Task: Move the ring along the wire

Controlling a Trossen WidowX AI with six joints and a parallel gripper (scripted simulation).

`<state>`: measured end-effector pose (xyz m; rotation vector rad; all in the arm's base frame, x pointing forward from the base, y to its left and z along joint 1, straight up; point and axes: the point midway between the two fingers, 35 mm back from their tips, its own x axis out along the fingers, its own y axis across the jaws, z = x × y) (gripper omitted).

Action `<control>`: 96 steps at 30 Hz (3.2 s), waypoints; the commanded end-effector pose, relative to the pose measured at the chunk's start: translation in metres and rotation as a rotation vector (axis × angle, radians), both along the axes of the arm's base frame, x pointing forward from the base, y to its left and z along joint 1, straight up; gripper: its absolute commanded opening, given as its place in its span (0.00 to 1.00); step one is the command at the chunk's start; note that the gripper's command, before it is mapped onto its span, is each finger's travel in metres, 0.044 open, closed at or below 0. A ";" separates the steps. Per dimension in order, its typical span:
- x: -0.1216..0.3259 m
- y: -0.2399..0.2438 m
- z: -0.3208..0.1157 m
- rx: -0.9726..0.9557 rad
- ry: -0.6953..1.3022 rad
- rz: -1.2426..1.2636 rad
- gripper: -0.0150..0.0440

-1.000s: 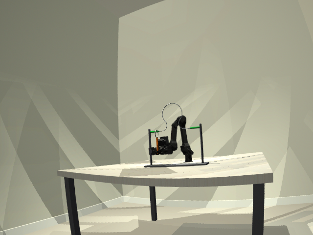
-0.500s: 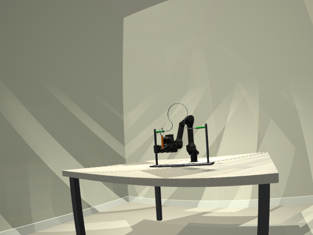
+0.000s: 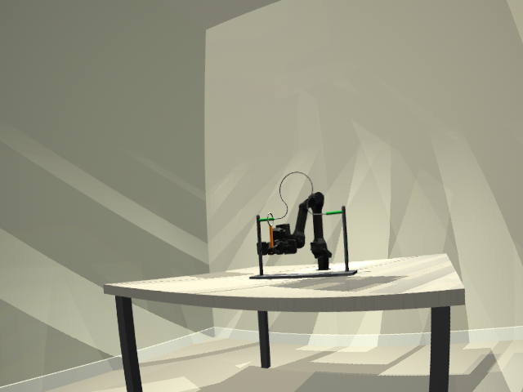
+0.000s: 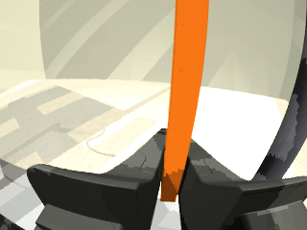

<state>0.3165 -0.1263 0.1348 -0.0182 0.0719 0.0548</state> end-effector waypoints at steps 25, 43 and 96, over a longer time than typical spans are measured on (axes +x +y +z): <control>-0.001 0.030 0.000 0.020 0.001 -0.001 0.00; -0.003 0.065 0.001 0.157 0.008 0.002 0.00; -0.075 0.183 0.115 1.139 0.525 0.297 0.00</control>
